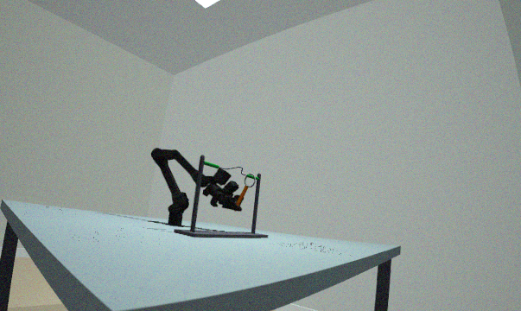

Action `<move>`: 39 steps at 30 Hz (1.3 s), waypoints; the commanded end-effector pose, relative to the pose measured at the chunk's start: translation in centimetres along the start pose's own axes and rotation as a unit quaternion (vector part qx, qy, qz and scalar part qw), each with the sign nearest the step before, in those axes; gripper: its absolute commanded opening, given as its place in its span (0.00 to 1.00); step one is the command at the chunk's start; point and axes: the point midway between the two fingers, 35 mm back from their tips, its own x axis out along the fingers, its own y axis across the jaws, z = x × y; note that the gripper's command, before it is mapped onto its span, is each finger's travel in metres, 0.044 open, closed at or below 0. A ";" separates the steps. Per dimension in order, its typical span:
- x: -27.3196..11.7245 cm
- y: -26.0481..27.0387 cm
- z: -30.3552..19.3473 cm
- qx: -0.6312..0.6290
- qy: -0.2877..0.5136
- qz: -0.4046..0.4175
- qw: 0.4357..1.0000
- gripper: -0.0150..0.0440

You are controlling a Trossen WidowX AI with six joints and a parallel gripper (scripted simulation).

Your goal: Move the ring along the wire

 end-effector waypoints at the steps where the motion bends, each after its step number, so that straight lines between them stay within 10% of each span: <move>1: 0.0 -0.1 -0.2 0.001 0.001 -0.003 1.000 0.00; 16: 0.0 -0.1 -0.2 0.001 0.001 -0.003 1.000 0.00; 28: -0.1 0.0 -0.1 0.000 0.001 0.000 1.000 0.53; 39: -2.7 0.2 -0.1 0.001 0.004 -0.002 1.000 0.53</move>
